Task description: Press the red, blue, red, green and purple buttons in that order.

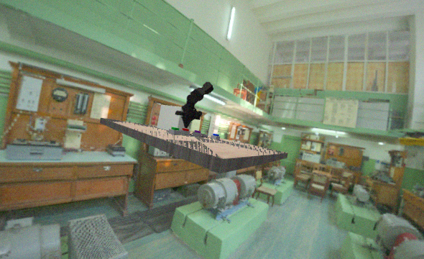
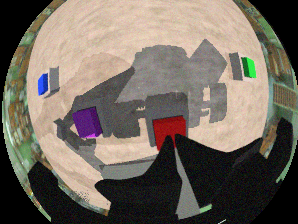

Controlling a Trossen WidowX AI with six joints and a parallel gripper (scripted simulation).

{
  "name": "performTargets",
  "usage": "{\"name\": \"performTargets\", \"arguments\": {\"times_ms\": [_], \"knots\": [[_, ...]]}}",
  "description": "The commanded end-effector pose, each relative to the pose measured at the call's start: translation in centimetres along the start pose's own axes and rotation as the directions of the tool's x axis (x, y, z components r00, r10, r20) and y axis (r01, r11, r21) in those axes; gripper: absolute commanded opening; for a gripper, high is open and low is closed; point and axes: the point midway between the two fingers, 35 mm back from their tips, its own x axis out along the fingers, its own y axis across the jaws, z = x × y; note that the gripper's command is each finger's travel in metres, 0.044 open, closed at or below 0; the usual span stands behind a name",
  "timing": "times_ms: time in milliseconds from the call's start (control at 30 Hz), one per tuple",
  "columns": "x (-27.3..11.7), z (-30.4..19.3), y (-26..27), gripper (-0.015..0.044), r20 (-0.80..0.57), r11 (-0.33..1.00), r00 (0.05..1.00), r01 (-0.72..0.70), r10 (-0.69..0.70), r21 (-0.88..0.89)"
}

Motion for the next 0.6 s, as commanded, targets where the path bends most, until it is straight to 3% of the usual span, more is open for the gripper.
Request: {"name": "performTargets", "arguments": {"times_ms": [0,567], "knots": [[0.66,-0.02,0.04,0.002,0.002,1.0,1.0,-0.005,0.005,0.005],[1.19,-0.06,0.07,0.002,0.002,1.0,1.0,-0.006,0.006,0.005]]}}
